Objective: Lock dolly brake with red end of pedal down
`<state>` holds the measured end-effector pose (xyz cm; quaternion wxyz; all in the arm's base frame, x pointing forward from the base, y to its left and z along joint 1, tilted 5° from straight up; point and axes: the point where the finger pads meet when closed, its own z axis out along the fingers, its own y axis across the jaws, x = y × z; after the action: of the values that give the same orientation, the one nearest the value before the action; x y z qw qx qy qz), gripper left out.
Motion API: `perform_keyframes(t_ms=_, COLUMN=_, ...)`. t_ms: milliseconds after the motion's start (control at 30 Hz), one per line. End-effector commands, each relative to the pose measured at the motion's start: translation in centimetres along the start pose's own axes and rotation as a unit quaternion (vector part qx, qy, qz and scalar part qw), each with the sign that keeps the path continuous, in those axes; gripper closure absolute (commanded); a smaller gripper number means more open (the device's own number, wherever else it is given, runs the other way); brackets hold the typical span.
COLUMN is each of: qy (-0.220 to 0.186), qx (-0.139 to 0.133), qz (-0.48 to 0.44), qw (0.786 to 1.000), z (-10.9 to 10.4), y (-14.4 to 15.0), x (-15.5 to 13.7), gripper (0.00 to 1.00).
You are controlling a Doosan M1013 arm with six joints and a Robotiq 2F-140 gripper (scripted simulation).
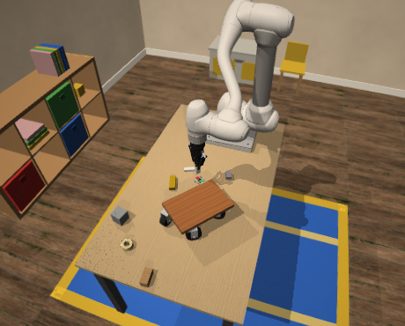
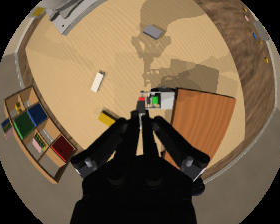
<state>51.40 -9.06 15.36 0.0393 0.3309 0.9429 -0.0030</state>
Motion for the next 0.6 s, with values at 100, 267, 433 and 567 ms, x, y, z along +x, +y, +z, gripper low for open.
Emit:
perform_keyframes(t_ms=100, qy=0.000, qx=0.000, qz=0.000, qw=1.000, z=0.8, y=0.0, x=0.0, gripper=1.00)
perform_keyframes(t_ms=267, qy=0.000, qx=0.000, qz=0.000, qw=1.000, z=1.8, y=0.0, x=0.0, gripper=1.00)
perform_keyframes(t_ms=433, qy=0.000, qx=0.000, qz=0.000, qw=1.000, z=2.6, y=0.0, x=-0.1, gripper=1.00)
perform_keyframes(t_ms=567, qy=0.000, qx=0.000, qz=0.000, qw=1.000, z=3.0, y=0.0, x=-0.1, gripper=1.00)
